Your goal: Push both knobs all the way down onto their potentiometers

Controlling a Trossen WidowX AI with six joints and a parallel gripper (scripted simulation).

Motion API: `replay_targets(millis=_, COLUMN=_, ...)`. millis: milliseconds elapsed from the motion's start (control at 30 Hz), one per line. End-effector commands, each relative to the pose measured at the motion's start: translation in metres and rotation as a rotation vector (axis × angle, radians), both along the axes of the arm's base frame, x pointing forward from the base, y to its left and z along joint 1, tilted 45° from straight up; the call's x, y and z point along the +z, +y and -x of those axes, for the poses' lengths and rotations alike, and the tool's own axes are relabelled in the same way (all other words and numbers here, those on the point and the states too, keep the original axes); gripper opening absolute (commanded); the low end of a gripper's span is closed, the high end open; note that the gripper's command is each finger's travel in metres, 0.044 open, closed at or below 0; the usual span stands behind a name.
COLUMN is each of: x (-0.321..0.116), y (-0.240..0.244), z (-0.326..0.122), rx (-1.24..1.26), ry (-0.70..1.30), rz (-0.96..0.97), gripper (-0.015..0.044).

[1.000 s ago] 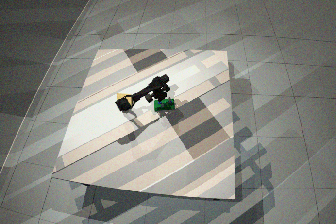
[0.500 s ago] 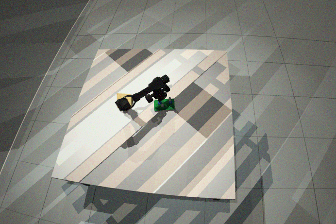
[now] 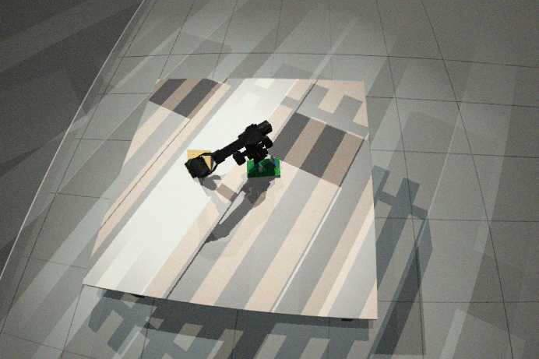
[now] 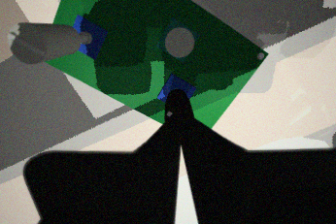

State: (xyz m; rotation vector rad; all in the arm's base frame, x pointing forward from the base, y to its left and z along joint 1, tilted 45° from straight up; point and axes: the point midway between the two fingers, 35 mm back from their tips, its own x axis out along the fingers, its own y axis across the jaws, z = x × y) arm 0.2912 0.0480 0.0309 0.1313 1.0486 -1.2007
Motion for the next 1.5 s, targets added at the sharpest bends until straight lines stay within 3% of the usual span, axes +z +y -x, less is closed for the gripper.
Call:
replay_targets(millis=0, x=-0.0060, y=-0.0080, z=-0.0018, rx=-0.012, ry=0.002, rz=0.006, gripper=0.0000)
replay_targets(millis=1467, x=-0.0087, y=-0.0106, z=-0.0017, rx=-0.011, ry=0.002, rz=0.006, gripper=0.0000)
